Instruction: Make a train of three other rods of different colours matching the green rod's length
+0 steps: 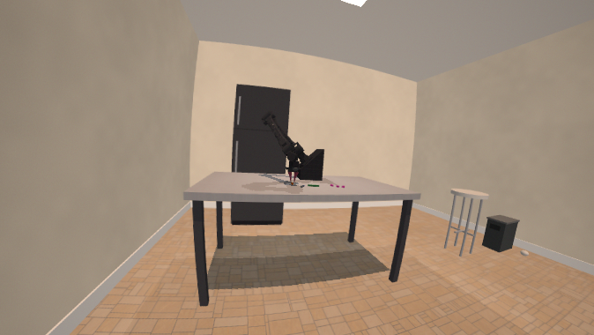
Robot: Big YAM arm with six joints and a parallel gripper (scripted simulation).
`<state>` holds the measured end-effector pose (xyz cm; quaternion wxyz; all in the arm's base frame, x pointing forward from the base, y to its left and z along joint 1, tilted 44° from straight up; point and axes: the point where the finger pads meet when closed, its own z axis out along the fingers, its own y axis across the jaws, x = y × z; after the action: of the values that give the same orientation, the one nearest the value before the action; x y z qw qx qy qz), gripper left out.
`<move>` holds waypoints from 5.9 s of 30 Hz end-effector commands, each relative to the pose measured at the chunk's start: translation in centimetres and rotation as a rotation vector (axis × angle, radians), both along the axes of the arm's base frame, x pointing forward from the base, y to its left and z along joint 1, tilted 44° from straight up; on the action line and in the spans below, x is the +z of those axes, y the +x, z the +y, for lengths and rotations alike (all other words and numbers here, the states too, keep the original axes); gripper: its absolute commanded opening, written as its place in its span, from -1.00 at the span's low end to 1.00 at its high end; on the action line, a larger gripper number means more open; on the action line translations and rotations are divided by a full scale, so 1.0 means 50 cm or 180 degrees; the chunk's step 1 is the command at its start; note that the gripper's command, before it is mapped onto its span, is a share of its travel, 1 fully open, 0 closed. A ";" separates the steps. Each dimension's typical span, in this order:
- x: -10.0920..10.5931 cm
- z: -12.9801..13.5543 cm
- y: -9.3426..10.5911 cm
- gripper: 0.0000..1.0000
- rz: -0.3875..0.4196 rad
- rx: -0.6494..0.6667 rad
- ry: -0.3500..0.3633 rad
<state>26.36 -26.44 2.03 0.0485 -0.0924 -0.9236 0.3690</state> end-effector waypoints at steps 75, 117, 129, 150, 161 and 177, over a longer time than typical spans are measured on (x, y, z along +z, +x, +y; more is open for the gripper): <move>0.033 -0.022 0.023 -0.53 -0.0111 0.0005 -0.0054; -0.011 -0.026 0.002 -0.53 -0.0018 0.0002 -0.0004; -0.012 -0.037 0.001 -0.53 -0.0040 0.0001 -0.0020; -0.014 -0.034 0.003 -0.53 -0.0026 0.0017 -0.0012; -0.014 -0.034 0.003 -0.53 -0.0026 0.0017 -0.0012; -0.014 -0.034 0.003 -0.91 -0.0026 0.0016 -0.0013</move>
<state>26.19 -27.76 1.06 0.0469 -0.0928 -0.9234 0.3696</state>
